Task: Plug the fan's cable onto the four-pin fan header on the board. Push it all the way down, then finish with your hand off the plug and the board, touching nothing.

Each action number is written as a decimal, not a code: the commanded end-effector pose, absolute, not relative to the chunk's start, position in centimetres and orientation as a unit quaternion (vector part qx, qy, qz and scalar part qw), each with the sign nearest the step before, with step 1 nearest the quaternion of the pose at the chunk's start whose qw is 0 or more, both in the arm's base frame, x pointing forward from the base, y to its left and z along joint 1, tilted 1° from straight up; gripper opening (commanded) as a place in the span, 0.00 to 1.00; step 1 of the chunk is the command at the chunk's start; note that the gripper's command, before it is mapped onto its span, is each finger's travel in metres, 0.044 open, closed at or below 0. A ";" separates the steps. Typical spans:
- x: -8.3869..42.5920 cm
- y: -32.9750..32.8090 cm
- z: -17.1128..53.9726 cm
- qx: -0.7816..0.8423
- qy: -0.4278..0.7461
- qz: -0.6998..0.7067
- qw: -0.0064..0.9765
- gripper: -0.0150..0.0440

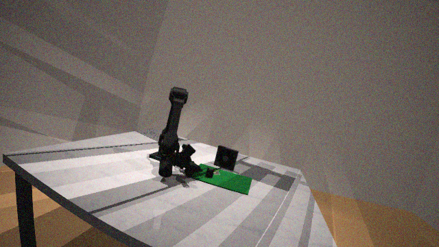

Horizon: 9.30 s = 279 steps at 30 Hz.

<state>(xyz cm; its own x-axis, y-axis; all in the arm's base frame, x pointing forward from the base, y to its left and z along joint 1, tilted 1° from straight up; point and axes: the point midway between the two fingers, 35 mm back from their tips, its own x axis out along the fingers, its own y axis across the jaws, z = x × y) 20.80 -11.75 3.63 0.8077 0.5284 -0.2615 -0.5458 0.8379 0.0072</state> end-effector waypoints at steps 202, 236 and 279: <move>28.6 -6.1 4.2 -0.228 0.654 0.231 0.683 0.39; 28.9 -5.0 9.1 -0.025 0.695 0.035 0.718 0.25; 29.8 -1.8 9.2 0.469 0.535 -0.444 0.545 0.25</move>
